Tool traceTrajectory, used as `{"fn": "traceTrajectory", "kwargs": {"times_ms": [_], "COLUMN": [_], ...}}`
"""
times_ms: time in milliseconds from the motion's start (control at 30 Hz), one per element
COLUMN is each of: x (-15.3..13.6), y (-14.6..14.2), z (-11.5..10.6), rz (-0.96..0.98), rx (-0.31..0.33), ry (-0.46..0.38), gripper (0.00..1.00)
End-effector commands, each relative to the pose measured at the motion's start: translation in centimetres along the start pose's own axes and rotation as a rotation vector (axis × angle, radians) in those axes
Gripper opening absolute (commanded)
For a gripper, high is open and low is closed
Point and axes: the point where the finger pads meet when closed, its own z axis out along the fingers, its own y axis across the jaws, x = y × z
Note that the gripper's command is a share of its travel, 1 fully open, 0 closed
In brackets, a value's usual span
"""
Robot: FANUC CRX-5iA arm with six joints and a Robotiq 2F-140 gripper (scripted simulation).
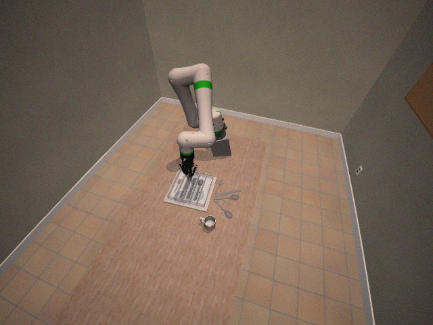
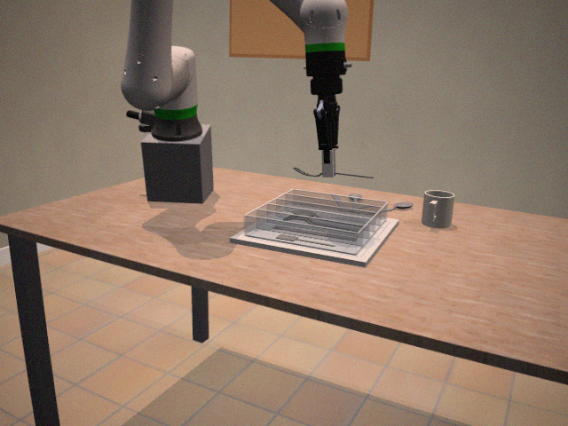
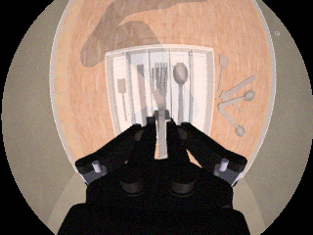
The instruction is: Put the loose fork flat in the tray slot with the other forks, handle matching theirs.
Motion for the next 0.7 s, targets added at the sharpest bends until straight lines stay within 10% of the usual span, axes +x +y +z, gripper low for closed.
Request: {"fn": "traceTrajectory", "kwargs": {"times_ms": [0, 667], "x": [0.0, 0.1], "y": [0.0, 0.0], "z": [0.0, 1.5], "rz": [0.000, 0.002], "rx": [0.000, 0.005], "ry": [0.000, -0.002], "gripper": [0.02, 0.02]}}
